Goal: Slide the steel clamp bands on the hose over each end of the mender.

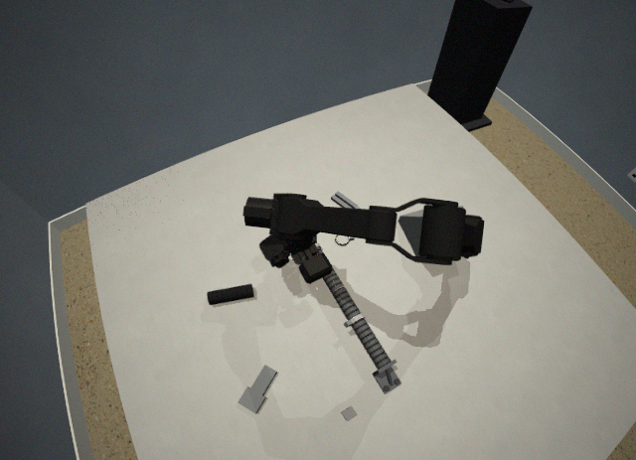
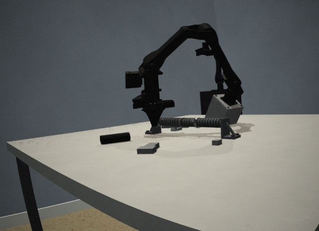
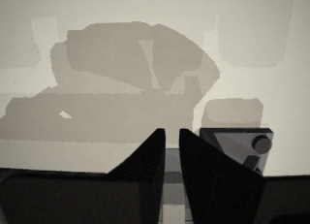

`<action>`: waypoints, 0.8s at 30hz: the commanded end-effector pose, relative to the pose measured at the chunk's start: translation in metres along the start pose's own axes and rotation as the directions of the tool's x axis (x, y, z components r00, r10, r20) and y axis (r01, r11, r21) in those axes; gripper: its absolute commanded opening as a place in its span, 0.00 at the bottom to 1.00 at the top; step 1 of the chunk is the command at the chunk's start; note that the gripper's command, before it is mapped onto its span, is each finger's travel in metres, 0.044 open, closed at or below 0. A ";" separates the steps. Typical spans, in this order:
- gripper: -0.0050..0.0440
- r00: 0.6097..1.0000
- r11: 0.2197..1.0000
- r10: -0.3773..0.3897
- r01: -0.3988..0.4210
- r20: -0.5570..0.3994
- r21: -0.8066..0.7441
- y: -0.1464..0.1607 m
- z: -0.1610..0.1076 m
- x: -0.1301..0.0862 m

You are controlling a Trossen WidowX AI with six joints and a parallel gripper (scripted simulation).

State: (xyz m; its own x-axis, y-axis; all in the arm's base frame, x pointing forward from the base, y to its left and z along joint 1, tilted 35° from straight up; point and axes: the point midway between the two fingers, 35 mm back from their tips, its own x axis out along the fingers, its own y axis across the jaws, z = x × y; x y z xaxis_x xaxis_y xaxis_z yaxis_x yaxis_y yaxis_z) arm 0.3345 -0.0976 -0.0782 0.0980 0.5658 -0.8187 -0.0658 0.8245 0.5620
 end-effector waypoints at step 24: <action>0.10 1.000 1.000 0.000 0.000 0.000 0.001 0.028 0.000 0.000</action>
State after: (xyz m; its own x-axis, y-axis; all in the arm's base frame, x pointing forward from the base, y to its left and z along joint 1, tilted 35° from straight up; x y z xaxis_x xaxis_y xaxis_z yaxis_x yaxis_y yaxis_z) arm 0.3335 -0.0805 -0.0668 0.0966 0.5635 -0.8204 -0.0634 0.8261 0.5599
